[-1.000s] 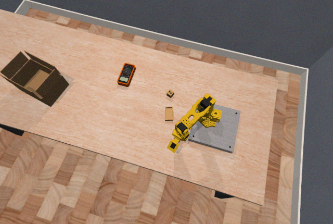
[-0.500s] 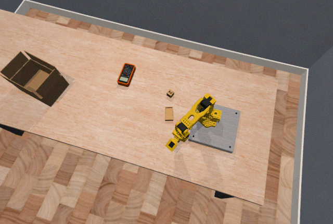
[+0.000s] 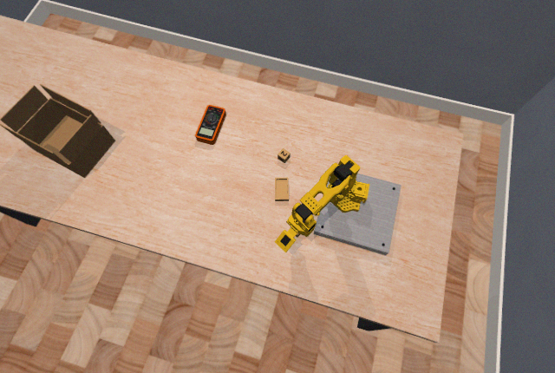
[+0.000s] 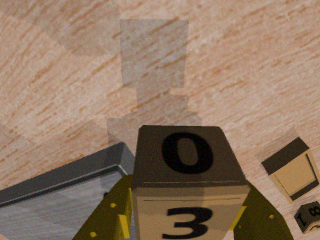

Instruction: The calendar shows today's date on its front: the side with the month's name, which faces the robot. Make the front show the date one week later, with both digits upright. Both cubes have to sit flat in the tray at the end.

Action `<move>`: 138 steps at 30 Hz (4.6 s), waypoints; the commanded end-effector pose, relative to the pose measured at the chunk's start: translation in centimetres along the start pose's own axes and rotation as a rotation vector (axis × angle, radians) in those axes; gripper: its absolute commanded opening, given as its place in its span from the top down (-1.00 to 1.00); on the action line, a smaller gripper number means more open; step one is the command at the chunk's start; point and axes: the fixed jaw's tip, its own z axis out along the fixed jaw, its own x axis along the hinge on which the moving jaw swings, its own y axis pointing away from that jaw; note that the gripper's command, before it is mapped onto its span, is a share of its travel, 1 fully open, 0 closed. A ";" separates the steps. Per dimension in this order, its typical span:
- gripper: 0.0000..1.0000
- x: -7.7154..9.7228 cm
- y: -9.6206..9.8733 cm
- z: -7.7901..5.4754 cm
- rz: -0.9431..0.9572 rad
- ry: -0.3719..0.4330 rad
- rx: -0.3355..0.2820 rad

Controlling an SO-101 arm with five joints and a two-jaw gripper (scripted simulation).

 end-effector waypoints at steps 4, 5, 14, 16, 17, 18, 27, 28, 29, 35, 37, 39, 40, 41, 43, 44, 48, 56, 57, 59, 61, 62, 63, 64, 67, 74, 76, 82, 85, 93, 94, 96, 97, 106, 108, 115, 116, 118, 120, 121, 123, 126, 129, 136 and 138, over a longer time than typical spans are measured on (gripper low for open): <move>1.00 0.1 0.1 0.0 0.003 -0.007 -0.001; 1.00 0.1 0.1 0.0 0.003 -0.007 -0.001; 1.00 0.0 0.1 0.6 0.003 -0.007 -0.001; 1.00 0.0 0.1 0.8 0.003 -0.007 -0.001; 1.00 0.0 0.1 0.8 0.003 -0.007 -0.001; 1.00 0.0 0.1 0.8 0.003 -0.007 -0.001; 1.00 0.0 0.1 1.6 0.003 -0.007 -0.001; 1.00 0.1 0.1 1.6 0.003 -0.007 -0.001; 1.00 0.1 0.1 1.6 0.003 -0.007 -0.001; 1.00 0.1 0.1 1.7 0.003 -0.007 -0.001; 1.00 0.6 0.4 2.5 0.006 0.032 -0.002; 1.00 0.6 0.4 2.5 0.006 0.032 -0.002; 1.00 0.6 0.4 2.5 0.006 0.032 -0.002; 1.00 0.6 0.4 2.5 0.006 0.032 -0.002; 1.00 0.6 0.4 2.5 0.006 0.032 -0.002; 1.00 0.6 0.4 2.5 0.006 0.032 -0.002; 1.00 0.6 0.4 2.5 0.006 0.032 -0.002; 1.00 0.6 0.4 2.6 0.006 0.032 -0.002; 1.00 0.6 0.4 2.6 0.006 0.032 -0.002; 1.00 0.6 0.4 2.8 0.006 0.032 -0.002; 1.00 0.6 0.4 2.9 0.006 0.032 -0.002; 1.00 0.6 0.4 3.0 0.006 0.032 -0.002; 1.00 0.6 0.4 3.0 0.006 0.032 -0.002; 1.00 0.6 0.4 3.1 0.006 0.032 -0.002; 1.00 0.6 0.4 3.1 0.006 0.032 -0.002; 1.00 0.6 0.4 3.2 0.006 0.032 -0.002; 1.00 0.6 0.4 3.4 0.006 0.032 -0.002; 1.00 0.7 0.4 3.7 0.006 0.032 -0.002; 1.00 0.7 0.4 3.7 0.006 0.032 -0.002; 1.00 0.7 0.4 4.0 0.006 0.032 -0.002; 1.00 0.7 0.4 4.0 0.006 0.032 -0.002; 1.00 0.7 0.4 4.2 0.006 0.032 -0.002; 1.00 0.7 0.4 4.2 0.006 0.032 -0.002; 1.00 0.7 0.4 4.3 0.006 0.032 -0.002; 1.00 0.7 0.4 4.4 0.006 0.032 -0.002; 1.00 0.7 0.4 4.9 0.006 0.032 -0.002; 1.00 0.7 0.4 4.9 0.006 0.032 -0.002; 1.00 0.7 0.4 4.9 0.006 0.032 -0.002; 1.00 0.7 0.4 4.9 0.006 0.032 -0.002; 1.00 0.7 0.4 4.9 0.006 0.032 -0.002; 1.00 0.7 0.4 4.9 0.006 0.032 -0.002; 1.00 0.7 0.4 5.1 0.006 0.032 -0.002; 1.00 0.7 0.4 5.3 0.006 0.032 -0.002; 1.00 0.7 0.4 5.5 0.006 0.032 -0.002; 1.00 0.7 0.4 5.5 0.006 0.032 -0.002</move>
